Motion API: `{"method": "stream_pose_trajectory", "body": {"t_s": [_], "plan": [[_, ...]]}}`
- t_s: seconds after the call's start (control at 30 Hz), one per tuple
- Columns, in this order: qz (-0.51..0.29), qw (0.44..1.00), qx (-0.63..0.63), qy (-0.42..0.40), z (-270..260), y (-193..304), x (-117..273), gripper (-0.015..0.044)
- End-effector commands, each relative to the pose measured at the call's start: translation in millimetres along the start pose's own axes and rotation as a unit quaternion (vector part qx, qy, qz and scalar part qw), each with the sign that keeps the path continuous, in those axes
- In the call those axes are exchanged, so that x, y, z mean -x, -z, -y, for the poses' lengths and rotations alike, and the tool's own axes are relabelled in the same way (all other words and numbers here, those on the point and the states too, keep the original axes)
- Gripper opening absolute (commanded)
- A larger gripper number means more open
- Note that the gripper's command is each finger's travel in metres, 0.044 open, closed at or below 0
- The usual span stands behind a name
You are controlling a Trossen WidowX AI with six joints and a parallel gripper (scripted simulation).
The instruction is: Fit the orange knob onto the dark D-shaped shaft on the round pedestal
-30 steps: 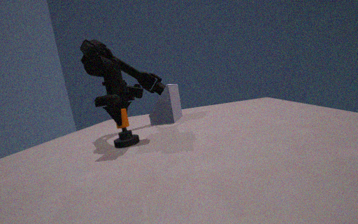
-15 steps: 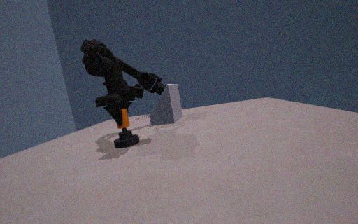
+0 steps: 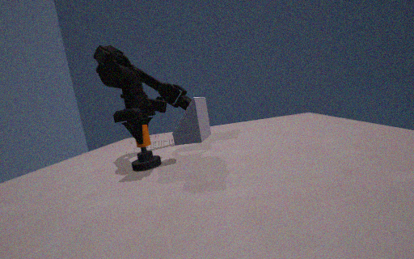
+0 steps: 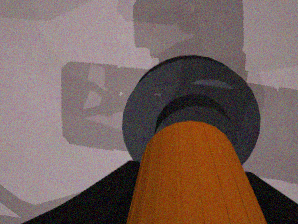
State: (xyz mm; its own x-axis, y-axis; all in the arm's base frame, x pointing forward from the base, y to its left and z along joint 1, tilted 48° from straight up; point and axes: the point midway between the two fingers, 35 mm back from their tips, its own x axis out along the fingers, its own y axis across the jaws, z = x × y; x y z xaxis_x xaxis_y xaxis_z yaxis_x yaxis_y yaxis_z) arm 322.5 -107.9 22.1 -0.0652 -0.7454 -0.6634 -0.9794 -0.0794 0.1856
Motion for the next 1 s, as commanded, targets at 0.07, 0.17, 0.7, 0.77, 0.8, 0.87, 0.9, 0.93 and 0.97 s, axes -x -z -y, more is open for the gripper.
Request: {"method": "stream_pose_trajectory", "body": {"t_s": [0.07, 0.17, 0.7, 0.77, 0.8, 0.87, 0.9, 0.93, 0.97], "plan": [[0.001, 0.997, 0.076, 0.002, 0.4, 1.6, 1.9, 0.0000], [0.001, 0.997, 0.077, 0.002, 1.6, 2.4, 0.7, 0.0000], [0.001, 0.997, 0.077, 0.003, 7.6, 1.9, -0.2, 0.0000], [0.001, 0.997, 0.077, 0.003, 7.6, 1.4, -0.2, 0.0000], [0.001, 0.997, 0.077, 0.003, 7.5, 1.1, -0.2, 0.0000], [0.001, 0.997, 0.077, 0.003, 7.2, 0.7, -0.3, 0.0000], [0.001, 0.997, 0.077, 0.003, 7.0, 0.5, -0.3, 0.0000], [0.001, 0.997, 0.077, 0.003, 6.7, 0.3, -0.2, 0.0000], [0.001, 0.997, 0.077, 0.003, 6.4, 0.2, -0.2, 0.0000]]}}
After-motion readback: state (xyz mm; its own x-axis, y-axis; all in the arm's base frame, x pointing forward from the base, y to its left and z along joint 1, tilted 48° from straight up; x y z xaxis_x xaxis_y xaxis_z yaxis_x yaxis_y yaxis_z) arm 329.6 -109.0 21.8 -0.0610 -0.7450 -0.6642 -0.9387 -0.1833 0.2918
